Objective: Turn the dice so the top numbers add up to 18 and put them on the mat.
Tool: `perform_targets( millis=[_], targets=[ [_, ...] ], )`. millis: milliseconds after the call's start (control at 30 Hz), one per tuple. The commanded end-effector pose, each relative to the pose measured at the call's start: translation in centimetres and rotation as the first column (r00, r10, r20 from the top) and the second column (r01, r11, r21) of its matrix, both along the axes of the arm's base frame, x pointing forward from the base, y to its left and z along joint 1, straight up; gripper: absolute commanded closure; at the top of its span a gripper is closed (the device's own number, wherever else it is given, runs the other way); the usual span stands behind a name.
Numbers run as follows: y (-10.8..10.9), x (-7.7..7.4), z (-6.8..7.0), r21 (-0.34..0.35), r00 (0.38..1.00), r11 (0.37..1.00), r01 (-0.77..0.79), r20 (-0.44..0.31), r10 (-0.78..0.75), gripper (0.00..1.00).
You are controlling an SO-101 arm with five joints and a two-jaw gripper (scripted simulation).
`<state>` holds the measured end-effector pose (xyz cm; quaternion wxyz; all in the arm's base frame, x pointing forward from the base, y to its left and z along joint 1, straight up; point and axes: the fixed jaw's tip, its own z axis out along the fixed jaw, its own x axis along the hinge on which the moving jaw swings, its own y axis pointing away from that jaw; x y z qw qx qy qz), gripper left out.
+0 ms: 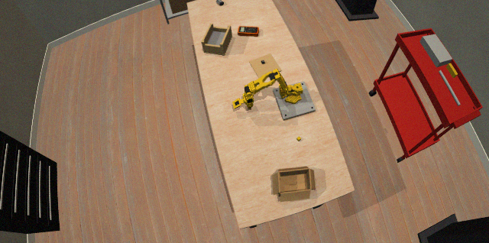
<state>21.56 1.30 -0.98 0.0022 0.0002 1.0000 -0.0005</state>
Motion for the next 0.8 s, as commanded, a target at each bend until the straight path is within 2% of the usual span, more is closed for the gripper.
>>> perform_targets(
  millis=[0, 133, 333, 400, 633, 767],
  targets=[
    [-0.1, -0.5, -0.4, 0.001, 1.0, 1.0, -0.003, -0.028, 0.003, 1.0],
    [-0.1, -0.4, 0.2, 0.001, 1.0, 1.0, -0.003, -0.028, 0.003, 1.0],
    [0.0, -0.3, 1.9, 0.0, 1.0, 1.0, -0.003, -0.028, 0.003, 1.0],
    [0.0, -0.3, 1.9, 0.0, 1.0, 1.0, -0.003, -0.028, 0.003, 1.0],
    [0.1, -0.3, 3.7, 0.0, 1.0, 1.0, -0.003, -0.028, 0.003, 1.0],
    [0.2, -0.4, 4.3, 0.0, 1.0, 1.0, -0.003, -0.028, 0.003, 1.0]
  ],
)
